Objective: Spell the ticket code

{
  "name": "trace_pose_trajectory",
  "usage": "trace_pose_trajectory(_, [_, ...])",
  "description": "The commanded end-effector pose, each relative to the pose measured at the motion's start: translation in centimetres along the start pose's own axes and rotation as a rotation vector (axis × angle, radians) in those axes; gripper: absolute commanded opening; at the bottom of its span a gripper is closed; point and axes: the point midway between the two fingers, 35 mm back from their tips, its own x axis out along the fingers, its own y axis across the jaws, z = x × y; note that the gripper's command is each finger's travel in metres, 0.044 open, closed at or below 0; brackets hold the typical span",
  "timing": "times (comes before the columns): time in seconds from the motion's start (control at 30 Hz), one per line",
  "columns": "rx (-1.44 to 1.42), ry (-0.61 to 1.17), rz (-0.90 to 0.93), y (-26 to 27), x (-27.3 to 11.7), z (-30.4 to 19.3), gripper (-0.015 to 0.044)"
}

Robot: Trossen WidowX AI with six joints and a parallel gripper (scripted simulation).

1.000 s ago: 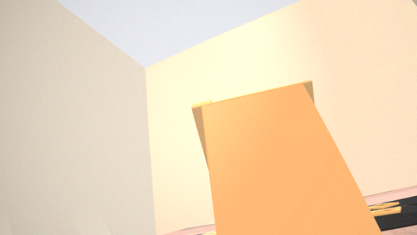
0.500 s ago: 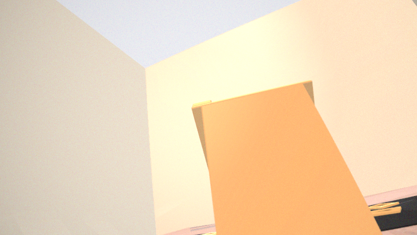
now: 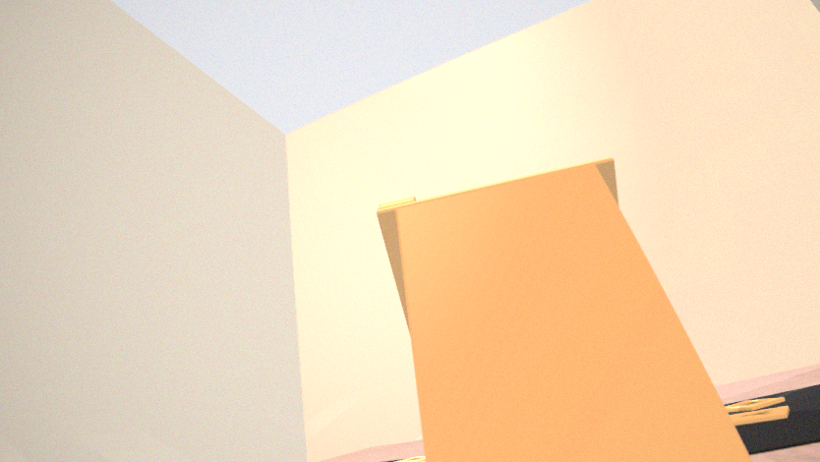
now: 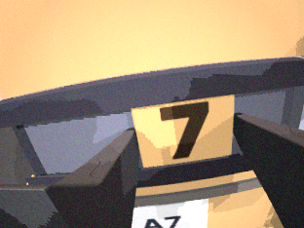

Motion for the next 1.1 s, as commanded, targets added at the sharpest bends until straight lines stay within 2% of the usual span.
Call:
trace_pose_trajectory(0.0, [0.002,-0.009,0.001,-0.4,-0.2,0.2,0.0000])
trace_pose_trajectory(1.07, [0.001,-0.009,0.000,-2.7,-0.2,0.2,0.0000])
